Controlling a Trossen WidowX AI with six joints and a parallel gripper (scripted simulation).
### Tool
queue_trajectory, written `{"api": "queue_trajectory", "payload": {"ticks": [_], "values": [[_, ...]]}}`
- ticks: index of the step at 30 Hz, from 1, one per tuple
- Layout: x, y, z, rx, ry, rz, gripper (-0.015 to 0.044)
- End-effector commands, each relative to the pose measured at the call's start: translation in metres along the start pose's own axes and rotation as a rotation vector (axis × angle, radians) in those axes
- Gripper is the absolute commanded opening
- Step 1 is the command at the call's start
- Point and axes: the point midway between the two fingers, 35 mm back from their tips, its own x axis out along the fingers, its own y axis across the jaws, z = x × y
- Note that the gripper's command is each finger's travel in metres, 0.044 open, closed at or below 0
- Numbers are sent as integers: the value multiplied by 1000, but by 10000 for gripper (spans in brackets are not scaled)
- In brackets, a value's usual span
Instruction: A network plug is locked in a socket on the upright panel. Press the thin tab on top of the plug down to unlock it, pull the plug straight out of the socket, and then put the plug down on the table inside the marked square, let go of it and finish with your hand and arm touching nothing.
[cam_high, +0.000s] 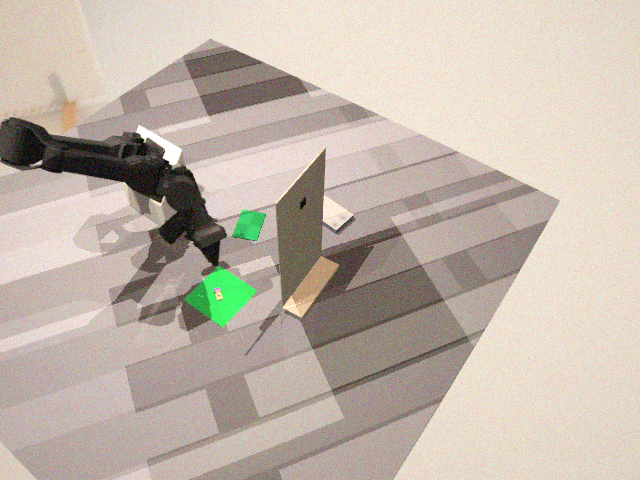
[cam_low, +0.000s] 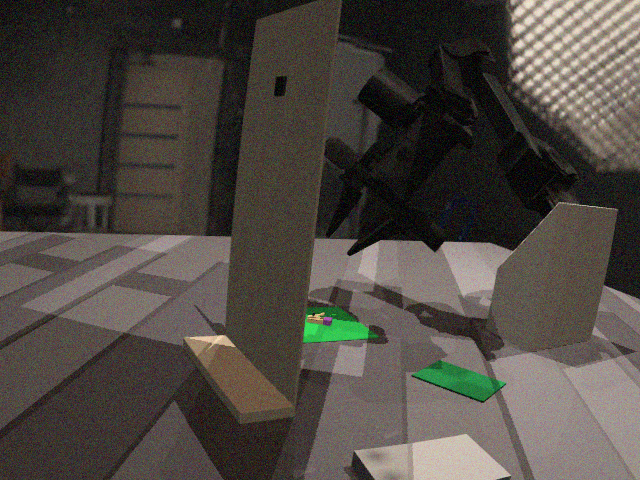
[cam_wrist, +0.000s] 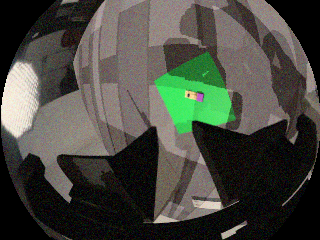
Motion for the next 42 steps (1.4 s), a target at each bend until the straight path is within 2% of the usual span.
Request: {"api": "queue_trajectory", "payload": {"ticks": [1,17,42], "values": [[-5,6,1,11,-3,10,156],[-19,14,-3,4,6,-7,156],[-75,53,-5,11,7,-10,156]]}}
